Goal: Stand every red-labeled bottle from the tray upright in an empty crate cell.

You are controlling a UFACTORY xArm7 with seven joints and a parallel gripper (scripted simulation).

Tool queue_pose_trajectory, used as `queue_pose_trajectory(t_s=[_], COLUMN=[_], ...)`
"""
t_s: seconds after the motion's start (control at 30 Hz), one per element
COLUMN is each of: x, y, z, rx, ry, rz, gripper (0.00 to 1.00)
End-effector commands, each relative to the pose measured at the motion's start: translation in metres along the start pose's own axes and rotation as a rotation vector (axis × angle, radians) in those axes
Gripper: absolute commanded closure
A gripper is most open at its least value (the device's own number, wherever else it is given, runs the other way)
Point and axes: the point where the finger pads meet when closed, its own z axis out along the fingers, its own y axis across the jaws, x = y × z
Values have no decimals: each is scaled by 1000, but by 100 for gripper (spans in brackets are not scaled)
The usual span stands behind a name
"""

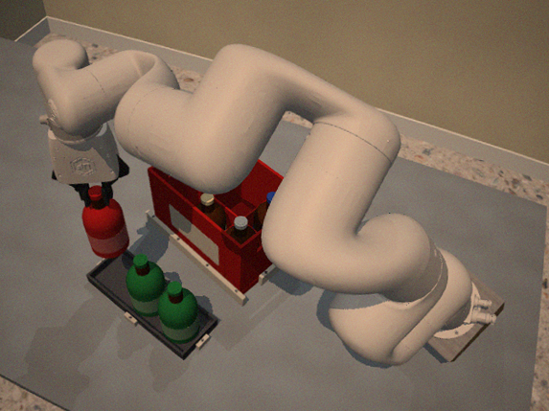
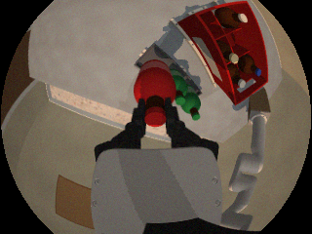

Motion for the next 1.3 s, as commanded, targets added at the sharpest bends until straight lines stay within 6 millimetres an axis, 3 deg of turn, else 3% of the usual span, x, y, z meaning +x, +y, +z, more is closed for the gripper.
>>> queue_pose_trajectory(t_s=[0.0, 0.5, 1.27], x=[1, 1, 1], y=[-1, -1, -1], z=[-3, -7, -30], rx=[4, 4, 4], ry=[5, 5, 5], rz=[0, 0, 0], gripper=[100, 100, 100])
